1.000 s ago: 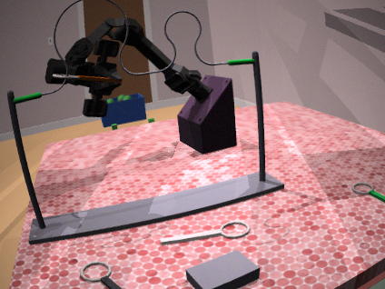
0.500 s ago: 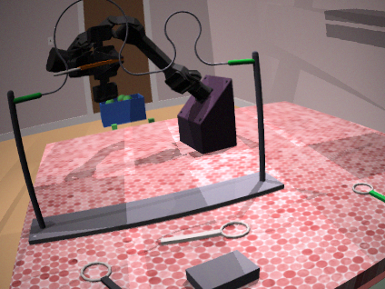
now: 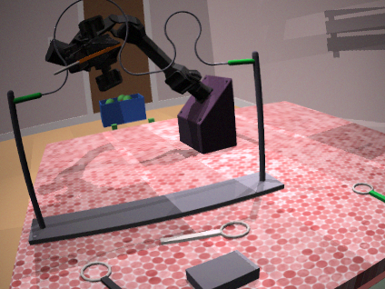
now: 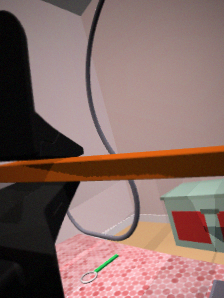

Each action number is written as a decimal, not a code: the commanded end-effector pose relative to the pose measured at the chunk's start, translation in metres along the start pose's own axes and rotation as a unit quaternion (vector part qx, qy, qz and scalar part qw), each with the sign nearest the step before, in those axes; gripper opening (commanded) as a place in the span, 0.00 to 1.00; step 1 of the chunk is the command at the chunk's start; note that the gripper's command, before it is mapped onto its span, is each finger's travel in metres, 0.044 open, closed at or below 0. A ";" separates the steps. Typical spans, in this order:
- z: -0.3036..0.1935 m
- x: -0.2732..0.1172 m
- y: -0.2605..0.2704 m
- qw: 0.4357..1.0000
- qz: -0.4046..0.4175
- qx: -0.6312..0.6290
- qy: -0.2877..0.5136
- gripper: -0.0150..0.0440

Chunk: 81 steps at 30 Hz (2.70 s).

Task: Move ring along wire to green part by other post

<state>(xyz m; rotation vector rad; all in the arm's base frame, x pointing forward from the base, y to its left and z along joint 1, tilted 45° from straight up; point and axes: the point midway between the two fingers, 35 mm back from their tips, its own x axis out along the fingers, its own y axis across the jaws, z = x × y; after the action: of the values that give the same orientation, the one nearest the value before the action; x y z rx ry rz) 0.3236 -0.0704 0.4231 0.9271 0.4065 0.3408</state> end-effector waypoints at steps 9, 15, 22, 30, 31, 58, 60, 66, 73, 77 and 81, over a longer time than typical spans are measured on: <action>0.000 -0.002 0.021 0.999 0.029 0.043 0.000 0.00; 0.001 -0.003 0.029 0.997 0.039 0.063 0.000 0.00; 0.002 -0.003 0.037 0.995 0.049 0.082 0.001 0.00; 0.004 -0.005 0.045 0.994 0.055 0.095 0.001 0.00; 0.005 -0.005 0.046 0.994 0.056 0.096 0.001 0.00; 0.007 -0.006 0.053 1.000 0.012 0.024 0.002 0.00; 0.007 -0.006 0.052 1.000 0.006 0.013 0.002 0.00; 0.007 -0.006 0.050 1.000 -0.013 -0.019 0.002 0.00; 0.007 -0.006 0.047 0.998 -0.035 -0.056 0.002 0.00; 0.007 -0.007 0.046 0.996 -0.048 -0.078 0.002 0.00; 0.008 -0.007 0.045 0.993 -0.061 -0.099 0.002 0.00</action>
<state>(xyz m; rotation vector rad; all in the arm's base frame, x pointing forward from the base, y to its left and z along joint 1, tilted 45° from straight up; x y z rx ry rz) 0.3149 -0.0524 0.4658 0.7450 0.4203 0.2782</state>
